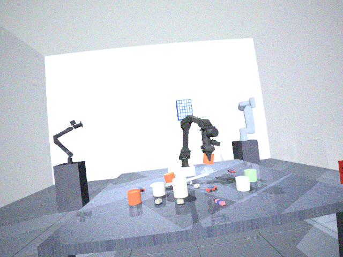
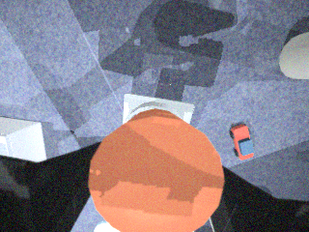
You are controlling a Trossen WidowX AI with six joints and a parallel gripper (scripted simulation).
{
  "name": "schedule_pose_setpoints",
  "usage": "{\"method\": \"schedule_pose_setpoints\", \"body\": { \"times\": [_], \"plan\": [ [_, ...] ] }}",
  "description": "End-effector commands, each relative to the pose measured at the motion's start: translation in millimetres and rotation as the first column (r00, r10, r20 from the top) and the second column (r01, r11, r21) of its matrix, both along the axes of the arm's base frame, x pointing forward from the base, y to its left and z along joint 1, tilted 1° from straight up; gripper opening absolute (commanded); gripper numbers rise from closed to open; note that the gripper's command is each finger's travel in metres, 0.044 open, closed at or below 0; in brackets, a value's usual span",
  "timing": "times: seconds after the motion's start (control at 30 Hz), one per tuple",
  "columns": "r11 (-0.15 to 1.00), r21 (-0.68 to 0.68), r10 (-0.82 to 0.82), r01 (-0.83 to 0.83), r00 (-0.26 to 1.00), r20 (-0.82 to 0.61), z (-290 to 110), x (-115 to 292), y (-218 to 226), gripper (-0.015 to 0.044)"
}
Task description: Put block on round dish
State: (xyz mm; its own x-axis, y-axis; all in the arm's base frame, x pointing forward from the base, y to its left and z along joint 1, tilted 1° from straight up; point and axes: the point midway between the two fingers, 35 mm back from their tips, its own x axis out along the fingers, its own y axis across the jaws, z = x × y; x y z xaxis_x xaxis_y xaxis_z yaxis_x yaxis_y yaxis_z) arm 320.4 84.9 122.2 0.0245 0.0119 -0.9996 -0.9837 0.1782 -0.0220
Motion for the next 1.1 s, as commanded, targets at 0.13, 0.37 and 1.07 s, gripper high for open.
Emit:
{"method": "schedule_pose_setpoints", "body": {
  "times": [0.13,0.37,1.07],
  "plan": [
    [1.000,0.006,0.004,-0.004,1.000,0.012,14,-1,0,0.0000],
    [1.000,0.006,0.004,-0.004,1.000,0.012,23,-3,-1,0.0000],
    [1.000,0.000,0.000,0.000,1.000,0.000,23,-5,-1,0.0000]
  ]
}}
